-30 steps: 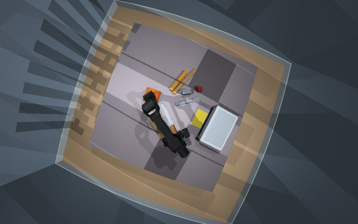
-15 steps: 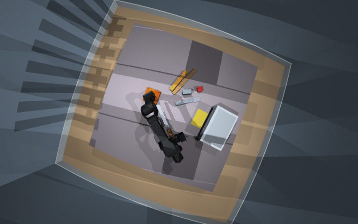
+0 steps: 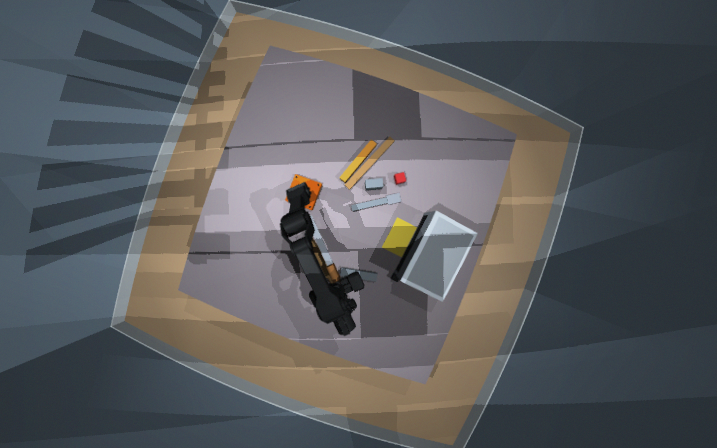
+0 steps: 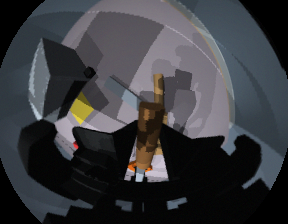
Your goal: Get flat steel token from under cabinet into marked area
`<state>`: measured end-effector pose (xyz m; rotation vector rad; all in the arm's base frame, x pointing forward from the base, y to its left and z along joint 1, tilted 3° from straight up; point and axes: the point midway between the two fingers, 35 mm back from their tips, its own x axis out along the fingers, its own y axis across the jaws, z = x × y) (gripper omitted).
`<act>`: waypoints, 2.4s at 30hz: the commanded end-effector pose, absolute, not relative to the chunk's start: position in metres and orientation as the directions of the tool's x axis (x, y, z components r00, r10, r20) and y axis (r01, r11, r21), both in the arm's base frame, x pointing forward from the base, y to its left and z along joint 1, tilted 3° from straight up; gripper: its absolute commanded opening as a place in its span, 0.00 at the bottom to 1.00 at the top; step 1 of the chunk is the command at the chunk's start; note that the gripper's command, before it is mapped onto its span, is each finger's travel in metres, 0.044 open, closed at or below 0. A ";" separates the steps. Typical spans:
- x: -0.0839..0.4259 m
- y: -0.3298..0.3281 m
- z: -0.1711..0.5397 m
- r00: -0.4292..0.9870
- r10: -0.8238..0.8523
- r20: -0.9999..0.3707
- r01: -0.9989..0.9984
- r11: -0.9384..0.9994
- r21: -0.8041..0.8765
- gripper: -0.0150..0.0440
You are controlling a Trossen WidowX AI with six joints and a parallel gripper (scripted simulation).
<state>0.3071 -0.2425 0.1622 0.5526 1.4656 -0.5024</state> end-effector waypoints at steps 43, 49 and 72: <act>0.279 -0.315 0.162 0.048 0.015 -0.999 0.700 0.713 0.044 0.25; 0.279 -0.315 0.162 0.048 0.015 -0.999 0.733 0.679 0.045 0.25; 0.280 -0.316 0.162 0.048 0.015 -0.999 0.844 0.534 0.049 0.25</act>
